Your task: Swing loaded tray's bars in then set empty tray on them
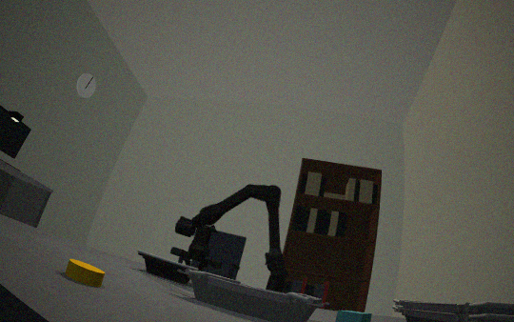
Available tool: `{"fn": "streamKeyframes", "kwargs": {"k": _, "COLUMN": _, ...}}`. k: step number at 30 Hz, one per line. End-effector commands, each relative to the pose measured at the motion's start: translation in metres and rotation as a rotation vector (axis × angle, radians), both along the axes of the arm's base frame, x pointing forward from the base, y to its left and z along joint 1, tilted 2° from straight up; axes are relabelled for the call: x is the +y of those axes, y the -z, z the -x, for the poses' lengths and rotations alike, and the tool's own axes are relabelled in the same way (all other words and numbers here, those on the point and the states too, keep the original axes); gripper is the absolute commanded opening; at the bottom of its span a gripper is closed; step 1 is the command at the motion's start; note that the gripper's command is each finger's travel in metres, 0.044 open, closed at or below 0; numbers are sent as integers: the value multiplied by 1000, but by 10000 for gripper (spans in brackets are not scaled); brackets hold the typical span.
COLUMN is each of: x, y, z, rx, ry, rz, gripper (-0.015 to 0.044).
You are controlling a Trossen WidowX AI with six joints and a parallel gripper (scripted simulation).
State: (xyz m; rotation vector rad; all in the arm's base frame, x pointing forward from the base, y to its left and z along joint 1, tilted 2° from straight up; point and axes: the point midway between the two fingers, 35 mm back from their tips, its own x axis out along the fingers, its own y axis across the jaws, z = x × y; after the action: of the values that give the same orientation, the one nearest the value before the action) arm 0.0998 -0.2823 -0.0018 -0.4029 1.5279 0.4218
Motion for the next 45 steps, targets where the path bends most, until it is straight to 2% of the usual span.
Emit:
{"fn": "streamKeyframes", "kwargs": {"k": 1, "x": -2, "y": -21, "z": -1, "rx": -4, "ry": -3, "rz": 0, "gripper": 0}}
{"fn": "streamKeyframes", "kwargs": {"k": 9, "x": 0, "y": -72, "z": 0, "rx": -4, "ry": -3, "rz": 0, "gripper": 0}}
{"fn": "streamKeyframes", "kwargs": {"k": 27, "x": -2, "y": -76, "z": -1, "rx": -4, "ry": -3, "rz": 0, "gripper": 0}}
{"fn": "streamKeyframes", "kwargs": {"k": 45, "x": -30, "y": -141, "z": -10, "rx": -5, "ry": -3, "rz": 3, "gripper": 0}}
